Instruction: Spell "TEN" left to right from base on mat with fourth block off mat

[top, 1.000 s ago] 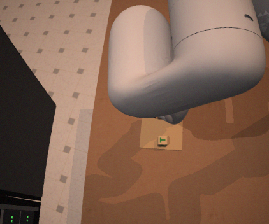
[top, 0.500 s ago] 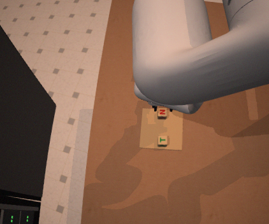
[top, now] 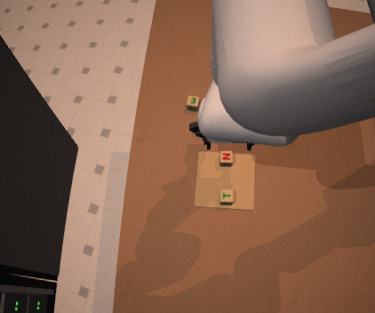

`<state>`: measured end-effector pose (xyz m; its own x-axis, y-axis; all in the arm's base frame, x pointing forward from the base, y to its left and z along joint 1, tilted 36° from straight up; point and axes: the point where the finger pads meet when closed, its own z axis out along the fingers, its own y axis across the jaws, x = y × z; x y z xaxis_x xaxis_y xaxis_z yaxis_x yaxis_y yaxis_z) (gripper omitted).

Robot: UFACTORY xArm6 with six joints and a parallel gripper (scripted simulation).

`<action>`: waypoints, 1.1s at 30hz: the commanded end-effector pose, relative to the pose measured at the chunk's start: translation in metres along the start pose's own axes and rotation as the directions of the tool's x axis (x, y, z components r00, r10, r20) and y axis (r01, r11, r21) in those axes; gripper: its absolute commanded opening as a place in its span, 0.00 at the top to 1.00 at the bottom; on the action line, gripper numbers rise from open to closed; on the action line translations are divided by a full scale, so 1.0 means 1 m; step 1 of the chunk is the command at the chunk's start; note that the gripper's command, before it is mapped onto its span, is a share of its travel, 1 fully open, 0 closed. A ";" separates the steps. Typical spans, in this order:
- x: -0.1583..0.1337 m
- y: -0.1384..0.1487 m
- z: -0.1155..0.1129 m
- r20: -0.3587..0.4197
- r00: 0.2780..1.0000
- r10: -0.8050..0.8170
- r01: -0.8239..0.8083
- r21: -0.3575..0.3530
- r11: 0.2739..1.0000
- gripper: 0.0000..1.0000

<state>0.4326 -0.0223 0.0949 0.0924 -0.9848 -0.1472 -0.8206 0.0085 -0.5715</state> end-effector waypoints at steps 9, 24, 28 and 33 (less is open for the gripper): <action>0.000 -0.001 -0.001 0.003 1.000 0.001 -0.001 -0.006 1.000 0.00; 0.018 -0.020 0.002 0.006 0.979 -0.203 0.203 0.007 0.979 0.00; 0.022 -0.024 0.003 0.006 0.969 -0.245 0.245 0.009 0.969 0.00; 0.035 -0.035 0.005 0.004 0.926 -0.378 0.378 0.015 0.926 0.00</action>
<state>0.4567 -0.0457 0.1030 0.3107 -0.9504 0.0098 -0.7664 -0.2566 -0.5888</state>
